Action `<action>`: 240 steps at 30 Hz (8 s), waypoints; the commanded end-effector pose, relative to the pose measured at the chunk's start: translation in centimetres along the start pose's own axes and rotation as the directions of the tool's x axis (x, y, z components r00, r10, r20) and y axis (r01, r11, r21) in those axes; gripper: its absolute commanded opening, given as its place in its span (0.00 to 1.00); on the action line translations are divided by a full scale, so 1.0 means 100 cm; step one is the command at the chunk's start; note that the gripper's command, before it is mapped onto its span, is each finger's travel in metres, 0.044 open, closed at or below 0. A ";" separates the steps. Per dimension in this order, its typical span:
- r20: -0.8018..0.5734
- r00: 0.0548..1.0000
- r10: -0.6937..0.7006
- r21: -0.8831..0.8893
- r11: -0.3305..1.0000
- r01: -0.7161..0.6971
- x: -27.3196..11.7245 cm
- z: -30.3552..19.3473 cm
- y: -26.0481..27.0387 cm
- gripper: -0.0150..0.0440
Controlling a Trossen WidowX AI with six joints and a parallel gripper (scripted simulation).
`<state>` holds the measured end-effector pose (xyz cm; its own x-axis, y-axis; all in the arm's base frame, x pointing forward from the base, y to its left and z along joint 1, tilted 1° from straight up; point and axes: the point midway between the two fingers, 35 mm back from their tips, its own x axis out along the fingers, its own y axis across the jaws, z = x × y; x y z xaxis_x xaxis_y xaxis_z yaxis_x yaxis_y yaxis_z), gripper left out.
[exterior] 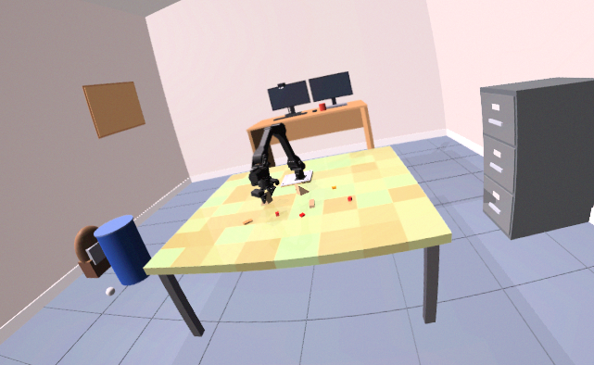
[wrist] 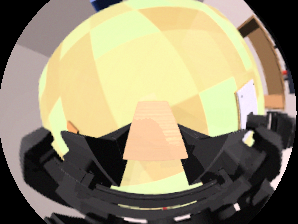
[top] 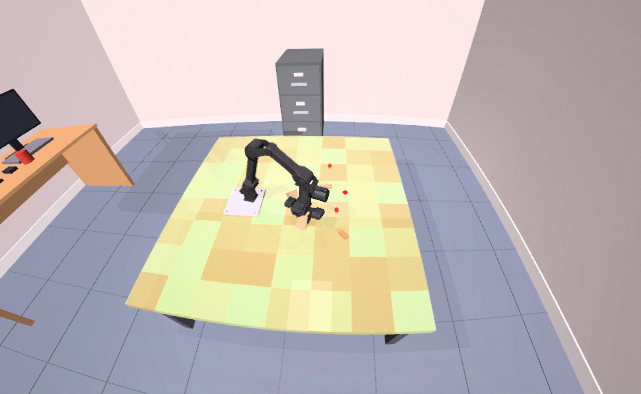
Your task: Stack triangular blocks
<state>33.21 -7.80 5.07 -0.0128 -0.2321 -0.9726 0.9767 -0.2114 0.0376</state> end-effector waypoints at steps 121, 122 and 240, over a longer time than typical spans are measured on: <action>-0.727 0.687 0.011 0.004 1.000 -0.012 0.033 0.099 -0.003 1.00; -0.727 0.687 0.011 0.004 1.000 -0.012 0.033 0.099 -0.003 1.00; -0.126 0.979 0.160 -0.841 0.506 -0.191 -0.078 0.084 -0.009 0.25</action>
<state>30.48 -14.97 14.02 0.1621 -0.1375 -0.9771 0.6814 0.7318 0.0101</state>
